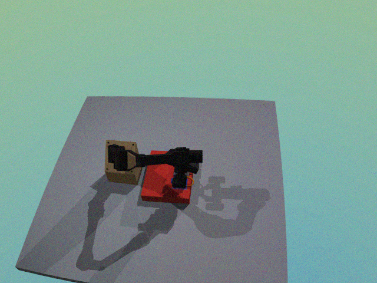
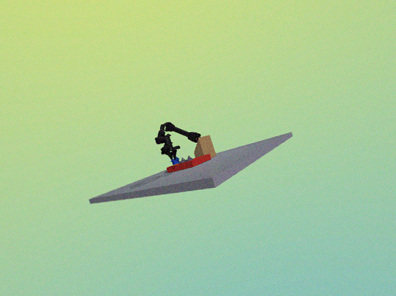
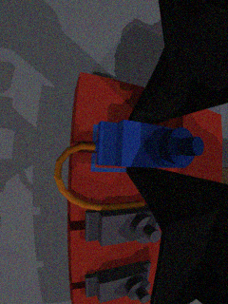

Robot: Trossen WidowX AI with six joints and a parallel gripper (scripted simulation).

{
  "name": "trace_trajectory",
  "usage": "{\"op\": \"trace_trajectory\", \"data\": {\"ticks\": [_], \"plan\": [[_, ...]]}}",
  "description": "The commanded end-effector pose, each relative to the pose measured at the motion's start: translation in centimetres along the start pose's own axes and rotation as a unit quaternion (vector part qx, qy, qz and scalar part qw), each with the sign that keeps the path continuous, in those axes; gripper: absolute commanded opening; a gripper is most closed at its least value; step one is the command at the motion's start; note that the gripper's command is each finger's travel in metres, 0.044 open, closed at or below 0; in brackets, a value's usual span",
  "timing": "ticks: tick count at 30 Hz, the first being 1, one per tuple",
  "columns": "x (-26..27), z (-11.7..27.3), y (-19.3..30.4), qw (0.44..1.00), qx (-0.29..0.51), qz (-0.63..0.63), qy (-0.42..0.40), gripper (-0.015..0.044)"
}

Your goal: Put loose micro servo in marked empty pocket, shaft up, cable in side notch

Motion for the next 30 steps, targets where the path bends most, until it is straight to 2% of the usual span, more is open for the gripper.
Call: {"op": "trace_trajectory", "data": {"ticks": [1,30], "plan": [[0.1,-0.4,0.0,1.000,0.001,0.003,0.002,0.0000],[0.1,-2.7,0.1,1.000,0.001,0.003,0.003,0.0000]]}}
Point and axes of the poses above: the point midway between the two fingers, 35 mm back from their tips, its own z axis back along the fingers, its own x axis across the jaws, y = z × x, the point moved 10 cm from there along z, back along the fingers, and after that the axes turned 13 degrees about z, right-handed, at the moved point
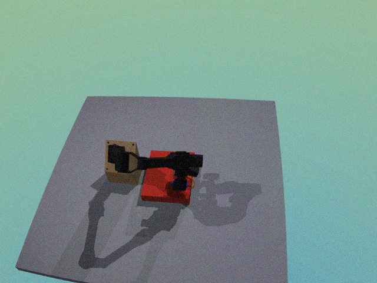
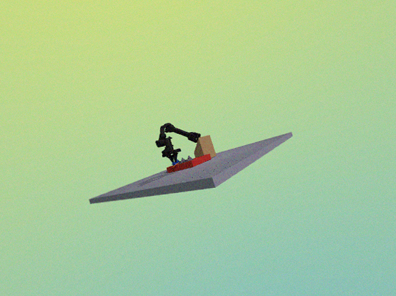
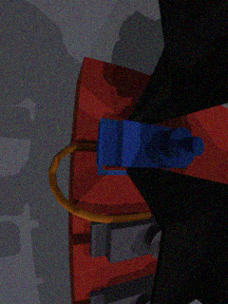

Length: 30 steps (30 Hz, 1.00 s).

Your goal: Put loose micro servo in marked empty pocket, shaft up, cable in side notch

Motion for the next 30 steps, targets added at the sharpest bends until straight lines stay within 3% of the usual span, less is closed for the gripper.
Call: {"op": "trace_trajectory", "data": {"ticks": [1,13,20,30], "plan": [[0.1,-0.4,0.0,1.000,0.000,0.003,0.003,0.0000],[0.1,-1.3,0.0,1.000,0.000,0.003,0.003,0.0000],[0.1,-1.1,0.0,1.000,0.000,0.003,0.003,0.0184],[0.7,2.4,0.5,1.000,0.000,0.004,0.002,0.0187]]}}
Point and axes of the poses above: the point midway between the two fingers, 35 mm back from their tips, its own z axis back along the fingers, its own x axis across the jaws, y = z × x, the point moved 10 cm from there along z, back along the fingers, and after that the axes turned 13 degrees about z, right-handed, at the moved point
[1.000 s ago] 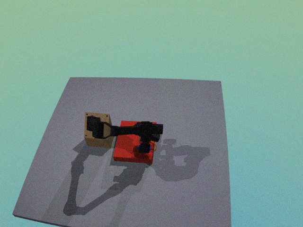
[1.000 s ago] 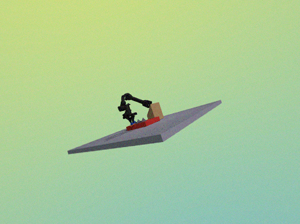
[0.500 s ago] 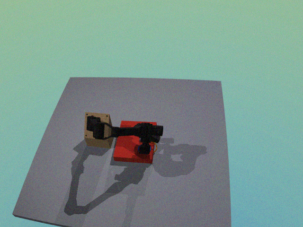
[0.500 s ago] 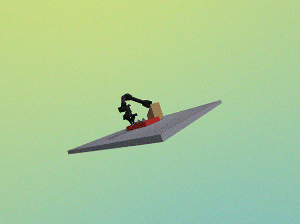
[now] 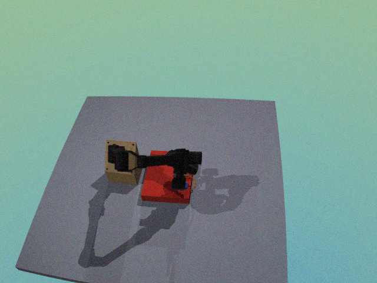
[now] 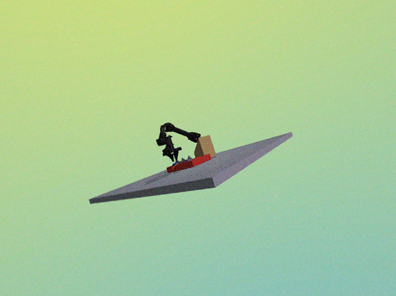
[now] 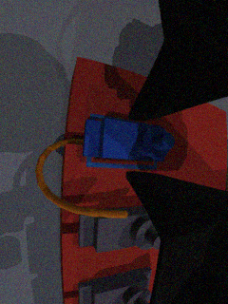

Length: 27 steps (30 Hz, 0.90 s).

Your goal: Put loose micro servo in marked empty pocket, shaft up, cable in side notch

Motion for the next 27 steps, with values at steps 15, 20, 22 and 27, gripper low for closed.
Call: {"op": "trace_trajectory", "data": {"ticks": [15,20,22,27], "plan": [[1.7,6.3,7.1,1.000,-0.006,-0.004,-0.002,0.0424],[2.2,7.7,10.4,1.000,-0.005,-0.004,0.000,0.0440],[2.2,7.7,10.4,1.000,-0.005,-0.004,0.000,0.0440],[2.2,7.9,10.3,1.000,-0.005,-0.004,0.000,0.0440]]}}
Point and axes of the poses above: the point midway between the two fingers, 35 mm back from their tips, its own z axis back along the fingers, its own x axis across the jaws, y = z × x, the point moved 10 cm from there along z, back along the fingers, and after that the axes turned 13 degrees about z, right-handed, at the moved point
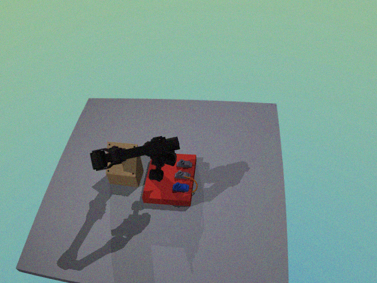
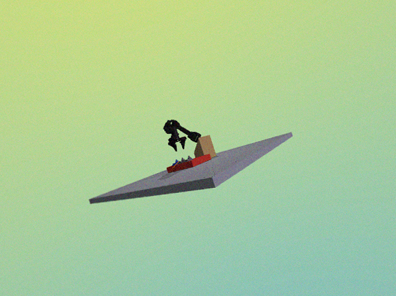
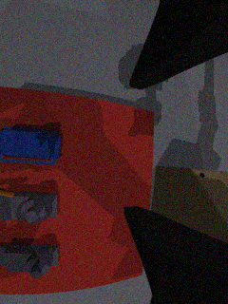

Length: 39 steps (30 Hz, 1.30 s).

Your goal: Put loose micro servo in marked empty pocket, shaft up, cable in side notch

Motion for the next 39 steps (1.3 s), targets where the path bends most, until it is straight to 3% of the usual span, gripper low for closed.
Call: {"op": "trace_trajectory", "data": {"ticks": [1,8,39], "plan": [[0.0,0.8,0.4,1.000,-0.002,-0.002,-0.002,0.0440],[0.0,5.0,-0.1,1.000,-0.001,0.000,-0.001,0.0440],[0.0,5.0,-0.1,1.000,-0.001,0.000,-0.001,0.0440]]}}
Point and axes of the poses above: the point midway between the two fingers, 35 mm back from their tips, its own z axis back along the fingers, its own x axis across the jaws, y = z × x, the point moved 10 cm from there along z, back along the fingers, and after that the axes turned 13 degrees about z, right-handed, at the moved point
